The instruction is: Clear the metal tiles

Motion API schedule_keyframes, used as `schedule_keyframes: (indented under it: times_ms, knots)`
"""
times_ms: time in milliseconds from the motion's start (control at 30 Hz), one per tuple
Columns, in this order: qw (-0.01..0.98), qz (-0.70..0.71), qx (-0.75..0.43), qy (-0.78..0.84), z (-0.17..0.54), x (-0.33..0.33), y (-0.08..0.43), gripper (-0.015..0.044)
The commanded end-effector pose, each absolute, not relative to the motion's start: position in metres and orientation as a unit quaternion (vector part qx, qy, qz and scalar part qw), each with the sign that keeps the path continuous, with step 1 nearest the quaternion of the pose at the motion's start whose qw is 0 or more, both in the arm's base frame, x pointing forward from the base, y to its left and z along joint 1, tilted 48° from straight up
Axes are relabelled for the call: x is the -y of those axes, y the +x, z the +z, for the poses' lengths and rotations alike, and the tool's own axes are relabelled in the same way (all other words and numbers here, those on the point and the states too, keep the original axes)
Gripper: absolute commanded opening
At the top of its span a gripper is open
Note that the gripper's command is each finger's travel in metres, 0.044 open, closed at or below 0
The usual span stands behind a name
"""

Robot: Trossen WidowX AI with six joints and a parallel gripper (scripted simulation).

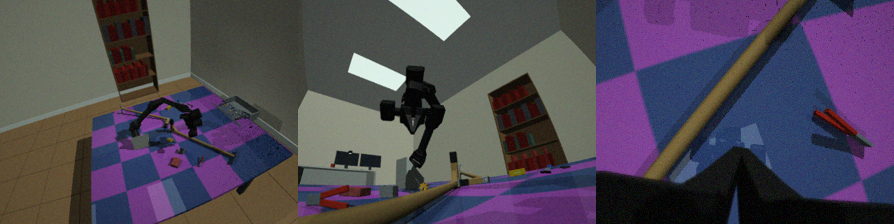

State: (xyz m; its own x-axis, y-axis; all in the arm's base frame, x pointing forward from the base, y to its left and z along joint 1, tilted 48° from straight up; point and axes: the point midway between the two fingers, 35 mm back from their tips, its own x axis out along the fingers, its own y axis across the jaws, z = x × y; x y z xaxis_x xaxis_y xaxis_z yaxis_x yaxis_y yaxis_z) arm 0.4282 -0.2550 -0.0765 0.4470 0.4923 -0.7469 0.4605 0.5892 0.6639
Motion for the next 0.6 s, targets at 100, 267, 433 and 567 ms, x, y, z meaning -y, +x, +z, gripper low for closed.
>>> schedule_keyframes:
  times_ms: [100,267,433,567]
  knots:
    - [0.719,0.012,-0.525,0.455,-0.09,0.243,0.433,0.0]
    - [0.719,0.012,-0.525,0.455,-0.1,0.234,0.436,0.0]
    - [0.719,0.012,-0.525,0.456,-0.109,0.225,0.438,0.0]
    - [0.719,0.012,-0.525,0.456,-0.117,0.218,0.44,0.0]
